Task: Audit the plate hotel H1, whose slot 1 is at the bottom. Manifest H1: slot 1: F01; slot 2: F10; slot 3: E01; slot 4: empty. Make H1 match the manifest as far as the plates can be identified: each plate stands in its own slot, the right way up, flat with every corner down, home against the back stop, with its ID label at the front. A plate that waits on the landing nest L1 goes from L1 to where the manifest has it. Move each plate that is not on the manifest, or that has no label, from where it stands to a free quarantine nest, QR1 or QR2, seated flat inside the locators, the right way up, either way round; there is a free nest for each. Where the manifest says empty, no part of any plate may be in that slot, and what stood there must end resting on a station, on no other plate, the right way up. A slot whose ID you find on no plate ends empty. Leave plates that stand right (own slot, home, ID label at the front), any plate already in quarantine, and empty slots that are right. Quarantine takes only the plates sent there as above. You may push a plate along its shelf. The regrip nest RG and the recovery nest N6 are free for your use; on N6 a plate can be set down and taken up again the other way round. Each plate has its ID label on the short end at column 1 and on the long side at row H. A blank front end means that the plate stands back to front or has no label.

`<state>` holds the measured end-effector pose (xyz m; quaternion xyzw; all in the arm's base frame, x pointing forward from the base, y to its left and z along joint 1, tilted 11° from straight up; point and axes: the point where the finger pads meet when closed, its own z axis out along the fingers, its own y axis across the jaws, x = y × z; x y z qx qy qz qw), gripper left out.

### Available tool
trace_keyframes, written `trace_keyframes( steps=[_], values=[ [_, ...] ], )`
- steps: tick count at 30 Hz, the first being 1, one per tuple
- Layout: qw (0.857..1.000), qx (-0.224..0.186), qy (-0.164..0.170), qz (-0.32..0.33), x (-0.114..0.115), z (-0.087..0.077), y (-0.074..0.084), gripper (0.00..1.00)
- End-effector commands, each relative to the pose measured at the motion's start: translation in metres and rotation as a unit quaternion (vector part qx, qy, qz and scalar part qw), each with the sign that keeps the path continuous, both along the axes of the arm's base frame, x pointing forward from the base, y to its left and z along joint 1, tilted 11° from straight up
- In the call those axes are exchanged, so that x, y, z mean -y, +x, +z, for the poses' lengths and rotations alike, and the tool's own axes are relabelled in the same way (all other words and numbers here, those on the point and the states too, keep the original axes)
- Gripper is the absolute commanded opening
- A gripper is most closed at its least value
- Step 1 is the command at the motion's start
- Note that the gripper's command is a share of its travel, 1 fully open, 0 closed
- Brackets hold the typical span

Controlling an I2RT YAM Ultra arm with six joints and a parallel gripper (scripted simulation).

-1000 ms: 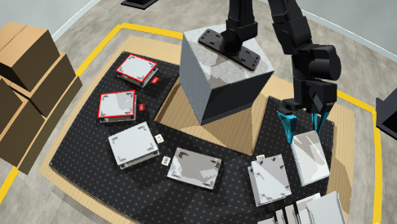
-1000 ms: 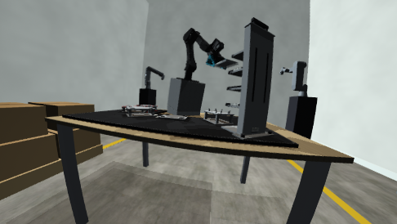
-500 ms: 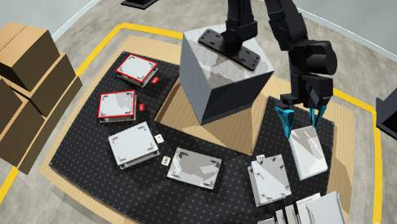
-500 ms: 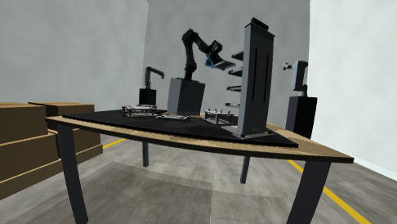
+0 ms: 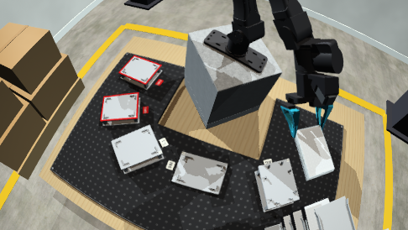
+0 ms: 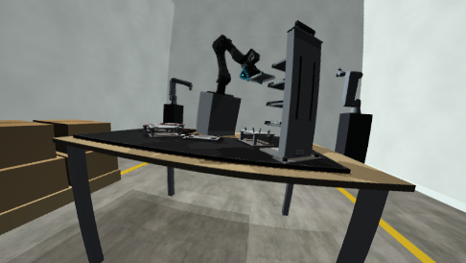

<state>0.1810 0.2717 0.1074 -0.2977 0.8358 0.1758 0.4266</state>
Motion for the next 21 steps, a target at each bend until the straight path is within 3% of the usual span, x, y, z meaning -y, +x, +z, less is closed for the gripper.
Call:
trace_keyframes(
  steps=[1,21],
  values=[
    [1.000,0.006,0.011,-0.003,-0.0025,0.0056,0.0022,0.86],
    [1.000,0.006,0.011,-0.003,-0.0038,-0.0033,0.0031,0.86]
  ],
)
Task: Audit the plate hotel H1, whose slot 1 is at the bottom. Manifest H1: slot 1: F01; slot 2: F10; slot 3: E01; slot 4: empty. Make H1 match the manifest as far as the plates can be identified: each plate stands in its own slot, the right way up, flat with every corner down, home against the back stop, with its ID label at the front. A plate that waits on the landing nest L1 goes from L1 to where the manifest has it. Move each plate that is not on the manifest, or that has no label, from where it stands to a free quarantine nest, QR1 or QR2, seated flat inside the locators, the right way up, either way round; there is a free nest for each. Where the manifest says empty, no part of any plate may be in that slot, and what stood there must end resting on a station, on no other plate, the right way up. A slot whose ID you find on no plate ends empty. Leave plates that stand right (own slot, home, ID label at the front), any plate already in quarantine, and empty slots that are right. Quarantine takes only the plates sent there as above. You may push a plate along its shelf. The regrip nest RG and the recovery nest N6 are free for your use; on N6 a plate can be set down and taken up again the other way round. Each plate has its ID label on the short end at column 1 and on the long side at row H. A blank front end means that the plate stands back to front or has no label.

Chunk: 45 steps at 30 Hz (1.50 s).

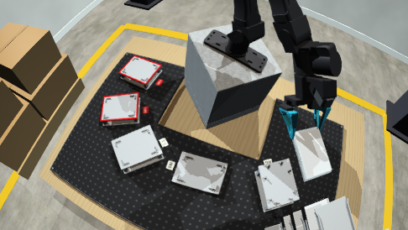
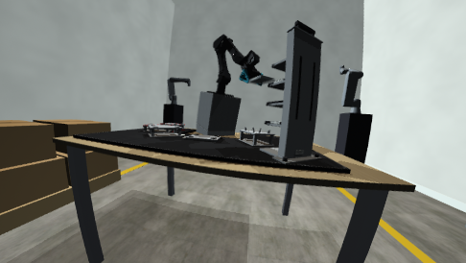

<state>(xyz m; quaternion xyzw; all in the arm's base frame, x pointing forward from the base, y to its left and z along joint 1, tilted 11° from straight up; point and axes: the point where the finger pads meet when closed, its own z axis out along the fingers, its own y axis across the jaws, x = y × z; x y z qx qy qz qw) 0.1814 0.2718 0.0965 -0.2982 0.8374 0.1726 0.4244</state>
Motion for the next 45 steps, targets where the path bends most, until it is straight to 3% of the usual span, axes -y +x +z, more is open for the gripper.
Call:
trace_keyframes(
  steps=[1,45],
  values=[
    [1.000,0.008,0.014,-0.002,-0.004,0.007,0.003,0.86],
    [1.000,0.007,0.014,-0.002,-0.007,-0.013,0.005,0.86]
  ],
)
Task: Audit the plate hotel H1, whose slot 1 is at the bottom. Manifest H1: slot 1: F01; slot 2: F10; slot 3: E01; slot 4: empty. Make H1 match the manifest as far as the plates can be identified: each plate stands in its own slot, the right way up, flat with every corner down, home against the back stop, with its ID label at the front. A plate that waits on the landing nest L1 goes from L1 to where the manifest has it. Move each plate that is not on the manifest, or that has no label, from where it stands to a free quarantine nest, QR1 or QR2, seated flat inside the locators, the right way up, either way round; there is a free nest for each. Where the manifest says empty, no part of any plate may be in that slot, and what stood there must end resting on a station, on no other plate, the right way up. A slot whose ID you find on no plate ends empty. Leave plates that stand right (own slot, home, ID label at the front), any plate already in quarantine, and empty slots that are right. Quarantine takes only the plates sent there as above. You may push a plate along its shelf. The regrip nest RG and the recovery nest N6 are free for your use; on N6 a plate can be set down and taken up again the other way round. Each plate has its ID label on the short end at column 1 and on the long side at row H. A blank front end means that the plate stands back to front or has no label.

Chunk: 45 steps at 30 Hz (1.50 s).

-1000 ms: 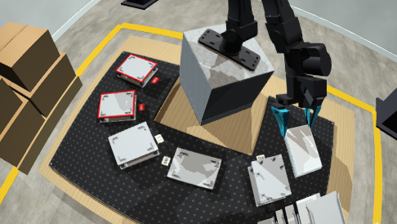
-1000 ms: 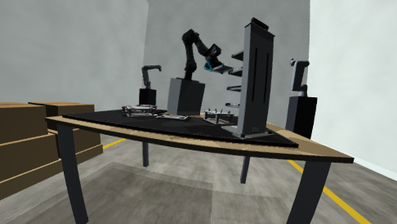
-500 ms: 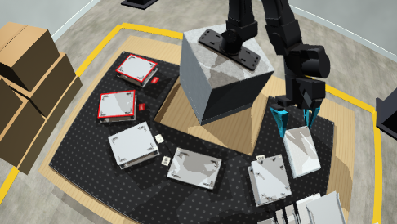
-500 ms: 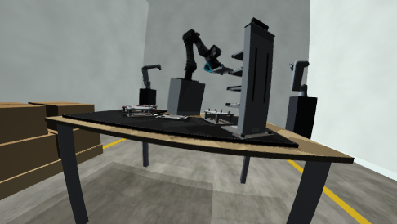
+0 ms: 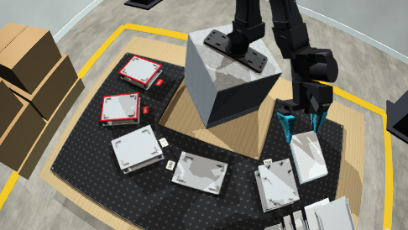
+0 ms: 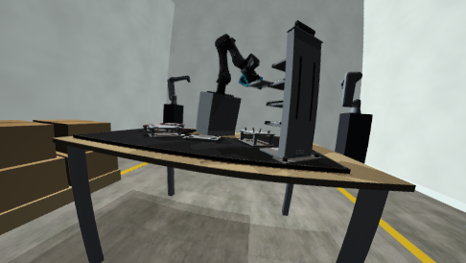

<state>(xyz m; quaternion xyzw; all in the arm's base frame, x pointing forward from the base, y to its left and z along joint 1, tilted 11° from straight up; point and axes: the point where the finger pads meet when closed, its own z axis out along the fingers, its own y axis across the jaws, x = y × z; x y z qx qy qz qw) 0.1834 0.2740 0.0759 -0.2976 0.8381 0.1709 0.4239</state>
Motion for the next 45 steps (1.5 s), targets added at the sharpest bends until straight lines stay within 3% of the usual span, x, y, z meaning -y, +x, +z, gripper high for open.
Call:
trace_keyframes(
  steps=[1,45],
  values=[
    [1.000,0.008,0.016,-0.001,-0.004,0.008,0.003,0.86],
    [1.000,0.008,0.016,-0.001,-0.007,-0.012,0.005,0.86]
  ],
)
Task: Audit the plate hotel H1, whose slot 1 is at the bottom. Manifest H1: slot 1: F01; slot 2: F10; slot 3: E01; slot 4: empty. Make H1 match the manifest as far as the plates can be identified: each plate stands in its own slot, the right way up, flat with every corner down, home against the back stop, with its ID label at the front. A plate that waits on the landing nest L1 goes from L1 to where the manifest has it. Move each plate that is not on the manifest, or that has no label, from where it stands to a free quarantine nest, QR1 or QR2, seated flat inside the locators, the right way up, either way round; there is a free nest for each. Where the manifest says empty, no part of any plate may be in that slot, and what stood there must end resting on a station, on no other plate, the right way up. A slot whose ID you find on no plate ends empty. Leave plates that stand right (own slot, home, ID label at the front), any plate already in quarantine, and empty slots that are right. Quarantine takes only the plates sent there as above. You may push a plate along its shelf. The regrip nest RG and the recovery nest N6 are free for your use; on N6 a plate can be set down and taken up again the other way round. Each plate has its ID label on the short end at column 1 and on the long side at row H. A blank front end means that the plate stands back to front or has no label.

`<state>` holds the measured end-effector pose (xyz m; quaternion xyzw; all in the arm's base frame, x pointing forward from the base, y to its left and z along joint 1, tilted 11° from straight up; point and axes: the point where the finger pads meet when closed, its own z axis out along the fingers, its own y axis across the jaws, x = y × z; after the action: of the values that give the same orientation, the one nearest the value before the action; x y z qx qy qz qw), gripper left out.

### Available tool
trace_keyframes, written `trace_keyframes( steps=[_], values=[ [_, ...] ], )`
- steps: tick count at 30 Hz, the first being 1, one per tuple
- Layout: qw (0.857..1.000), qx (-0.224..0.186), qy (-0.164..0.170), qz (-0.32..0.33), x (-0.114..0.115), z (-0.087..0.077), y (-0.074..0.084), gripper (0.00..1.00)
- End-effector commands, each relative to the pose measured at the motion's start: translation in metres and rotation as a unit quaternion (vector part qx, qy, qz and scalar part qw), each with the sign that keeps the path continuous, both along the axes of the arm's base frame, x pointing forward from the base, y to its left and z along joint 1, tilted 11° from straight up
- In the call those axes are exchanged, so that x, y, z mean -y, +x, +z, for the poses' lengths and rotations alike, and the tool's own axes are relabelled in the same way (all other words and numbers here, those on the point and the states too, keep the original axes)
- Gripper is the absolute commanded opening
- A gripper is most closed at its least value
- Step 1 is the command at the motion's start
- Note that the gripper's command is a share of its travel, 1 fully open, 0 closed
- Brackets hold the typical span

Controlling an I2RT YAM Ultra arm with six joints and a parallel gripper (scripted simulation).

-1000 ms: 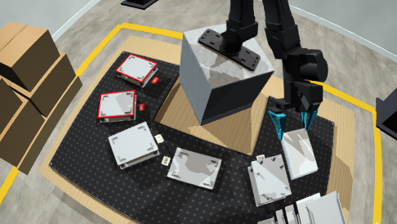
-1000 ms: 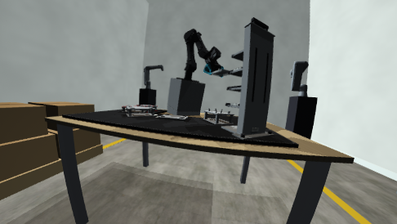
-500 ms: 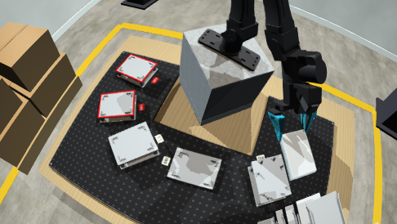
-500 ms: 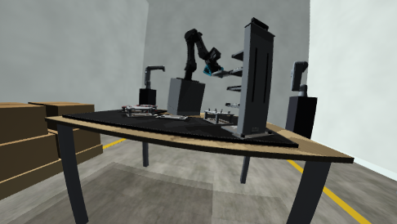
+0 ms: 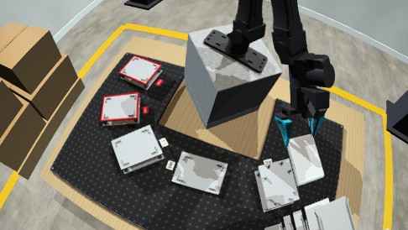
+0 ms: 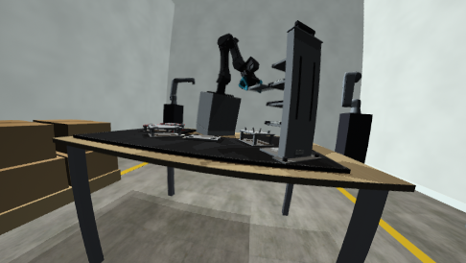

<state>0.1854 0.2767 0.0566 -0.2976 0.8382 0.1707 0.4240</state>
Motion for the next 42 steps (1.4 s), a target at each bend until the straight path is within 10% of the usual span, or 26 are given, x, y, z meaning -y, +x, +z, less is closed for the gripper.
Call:
trace_keyframes(
  steps=[1,42],
  values=[
    [1.000,0.008,0.016,-0.001,-0.005,0.007,0.003,0.86],
    [1.000,0.008,0.016,-0.001,-0.007,-0.010,0.005,0.86]
  ],
)
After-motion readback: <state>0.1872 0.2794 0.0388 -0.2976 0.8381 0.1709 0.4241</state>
